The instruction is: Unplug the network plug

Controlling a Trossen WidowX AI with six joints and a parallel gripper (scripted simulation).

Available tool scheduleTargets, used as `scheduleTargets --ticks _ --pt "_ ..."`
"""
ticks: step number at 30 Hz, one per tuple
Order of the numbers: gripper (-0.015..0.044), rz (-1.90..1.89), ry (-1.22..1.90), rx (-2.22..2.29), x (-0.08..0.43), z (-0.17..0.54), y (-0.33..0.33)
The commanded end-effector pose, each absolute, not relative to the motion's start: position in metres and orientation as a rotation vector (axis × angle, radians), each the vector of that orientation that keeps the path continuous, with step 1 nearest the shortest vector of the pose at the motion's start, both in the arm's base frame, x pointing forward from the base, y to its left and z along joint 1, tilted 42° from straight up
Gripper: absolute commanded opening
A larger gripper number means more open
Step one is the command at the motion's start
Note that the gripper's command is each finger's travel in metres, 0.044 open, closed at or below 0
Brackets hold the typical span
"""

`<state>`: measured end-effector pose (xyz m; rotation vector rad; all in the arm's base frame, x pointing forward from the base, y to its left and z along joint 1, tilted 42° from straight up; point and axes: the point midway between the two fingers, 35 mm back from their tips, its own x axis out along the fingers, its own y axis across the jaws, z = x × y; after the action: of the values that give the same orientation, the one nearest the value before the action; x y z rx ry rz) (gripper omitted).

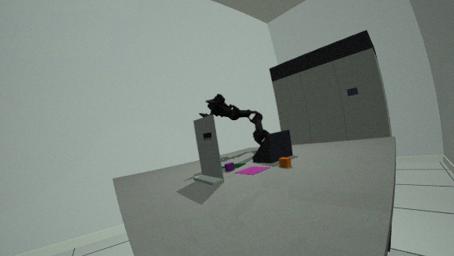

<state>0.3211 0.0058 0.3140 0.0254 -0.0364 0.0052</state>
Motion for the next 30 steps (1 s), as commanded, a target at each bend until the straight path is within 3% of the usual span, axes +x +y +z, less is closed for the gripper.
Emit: scheduleTargets --ticks 1,10,30 --pt "0.0374 0.006 -0.036 0.027 0.321 0.313 0.006" --pt "0.0156 0.027 0.024 0.177 0.339 0.264 0.02" --pt "0.0156 -0.021 0.131 0.591 0.337 0.142 0.037"
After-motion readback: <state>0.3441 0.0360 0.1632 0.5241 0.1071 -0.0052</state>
